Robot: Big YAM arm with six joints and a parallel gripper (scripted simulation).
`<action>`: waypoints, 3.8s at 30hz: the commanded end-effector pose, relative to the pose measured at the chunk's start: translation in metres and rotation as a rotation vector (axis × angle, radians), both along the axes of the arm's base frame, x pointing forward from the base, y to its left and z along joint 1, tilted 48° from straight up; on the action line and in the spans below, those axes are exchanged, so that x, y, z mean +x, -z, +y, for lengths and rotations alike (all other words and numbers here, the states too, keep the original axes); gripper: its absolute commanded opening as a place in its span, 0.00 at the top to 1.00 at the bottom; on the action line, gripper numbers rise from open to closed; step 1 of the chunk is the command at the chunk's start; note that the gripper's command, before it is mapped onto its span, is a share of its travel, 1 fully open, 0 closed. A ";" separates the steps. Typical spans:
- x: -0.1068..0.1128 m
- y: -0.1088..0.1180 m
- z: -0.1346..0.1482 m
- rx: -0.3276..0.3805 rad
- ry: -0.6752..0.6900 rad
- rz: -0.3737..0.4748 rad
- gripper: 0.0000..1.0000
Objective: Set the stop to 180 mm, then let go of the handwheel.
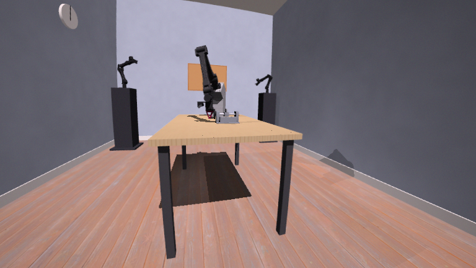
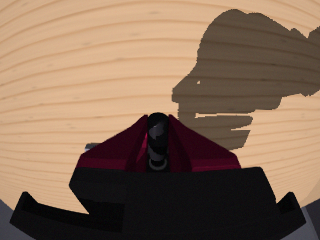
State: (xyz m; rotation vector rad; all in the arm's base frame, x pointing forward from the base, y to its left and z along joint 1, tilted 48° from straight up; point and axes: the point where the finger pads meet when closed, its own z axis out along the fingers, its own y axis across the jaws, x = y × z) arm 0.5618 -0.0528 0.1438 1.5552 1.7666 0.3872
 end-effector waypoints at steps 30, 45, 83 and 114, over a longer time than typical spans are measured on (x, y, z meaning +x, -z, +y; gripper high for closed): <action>0.033 -0.043 0.019 0.008 -0.016 -0.054 0.94; 0.033 -0.075 0.022 0.007 -0.018 -0.098 0.94; 0.010 -0.094 0.029 0.007 -0.013 -0.078 0.94; -0.036 -0.082 0.030 -0.002 -0.026 -0.066 0.94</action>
